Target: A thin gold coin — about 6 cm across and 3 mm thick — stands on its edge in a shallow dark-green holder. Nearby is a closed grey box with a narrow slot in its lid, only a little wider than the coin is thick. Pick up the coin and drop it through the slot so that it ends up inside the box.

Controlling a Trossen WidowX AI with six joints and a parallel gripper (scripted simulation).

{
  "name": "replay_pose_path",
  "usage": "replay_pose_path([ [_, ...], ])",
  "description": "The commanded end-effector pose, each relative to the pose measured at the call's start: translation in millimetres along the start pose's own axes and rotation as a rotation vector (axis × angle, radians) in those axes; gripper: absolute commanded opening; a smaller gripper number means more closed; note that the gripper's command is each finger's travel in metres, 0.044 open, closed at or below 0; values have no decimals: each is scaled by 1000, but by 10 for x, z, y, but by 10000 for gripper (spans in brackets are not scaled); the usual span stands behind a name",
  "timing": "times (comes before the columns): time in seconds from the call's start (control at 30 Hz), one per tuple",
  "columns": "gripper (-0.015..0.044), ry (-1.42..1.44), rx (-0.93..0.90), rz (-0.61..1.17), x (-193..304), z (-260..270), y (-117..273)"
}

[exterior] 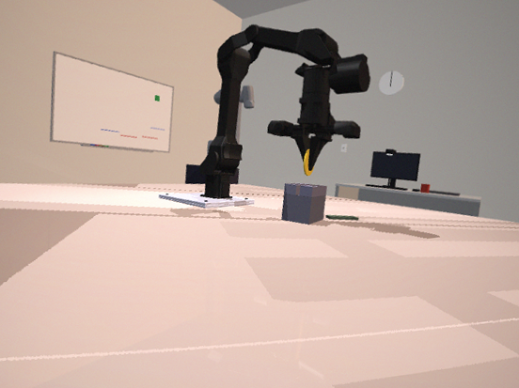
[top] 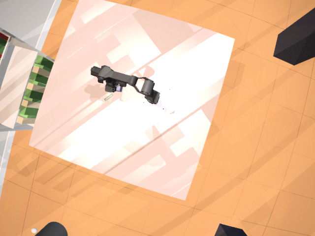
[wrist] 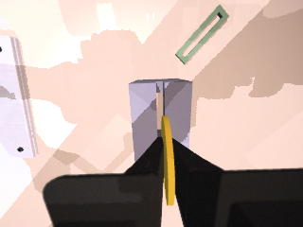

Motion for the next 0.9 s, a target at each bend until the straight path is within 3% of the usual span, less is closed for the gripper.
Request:
replay_pose_path([
  [0.0, 0, -1, 1, 0, 1, -2, -11],
  [0.87, 0, -3, 0, 0, -3, 14, -106],
])
Point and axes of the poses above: the point midway between the two fingers, 35 mm back from their tips, its own y axis back along the fingers, its own z axis across the jaws, x = y × z, the point moved 2 cm from there along y, back along the fingers, and after that the axes turned 5 degrees about y, right-handed, at the moved point
